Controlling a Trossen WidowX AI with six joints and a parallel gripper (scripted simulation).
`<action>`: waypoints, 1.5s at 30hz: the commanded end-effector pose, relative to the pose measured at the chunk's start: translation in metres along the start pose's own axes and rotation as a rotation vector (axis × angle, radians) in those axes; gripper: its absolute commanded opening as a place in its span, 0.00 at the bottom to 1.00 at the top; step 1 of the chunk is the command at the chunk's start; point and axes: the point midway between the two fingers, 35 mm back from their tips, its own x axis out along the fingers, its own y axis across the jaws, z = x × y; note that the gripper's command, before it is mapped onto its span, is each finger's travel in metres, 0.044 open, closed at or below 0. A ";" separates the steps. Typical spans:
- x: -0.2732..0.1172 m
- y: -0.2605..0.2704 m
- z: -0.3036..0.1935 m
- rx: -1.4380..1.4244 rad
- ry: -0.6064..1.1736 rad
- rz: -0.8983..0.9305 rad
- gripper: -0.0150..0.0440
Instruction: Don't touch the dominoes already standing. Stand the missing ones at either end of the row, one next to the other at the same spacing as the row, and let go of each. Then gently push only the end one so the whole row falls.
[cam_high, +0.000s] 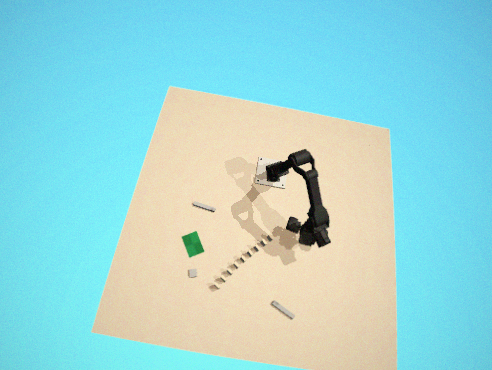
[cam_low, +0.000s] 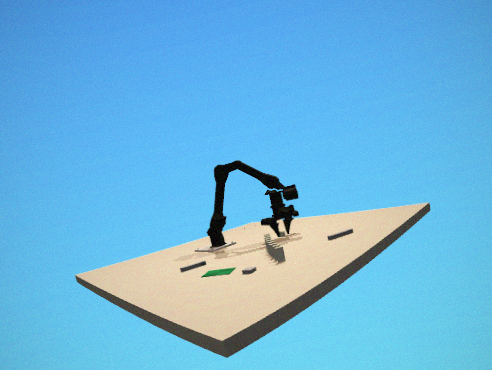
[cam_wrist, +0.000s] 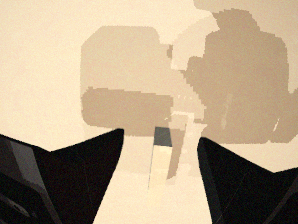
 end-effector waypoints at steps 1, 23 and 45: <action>0.000 0.000 0.000 -0.006 -0.002 0.000 0.51; -0.101 -0.002 0.006 -0.006 -0.002 0.000 0.30; -0.155 0.057 -0.064 -0.503 0.000 0.007 0.30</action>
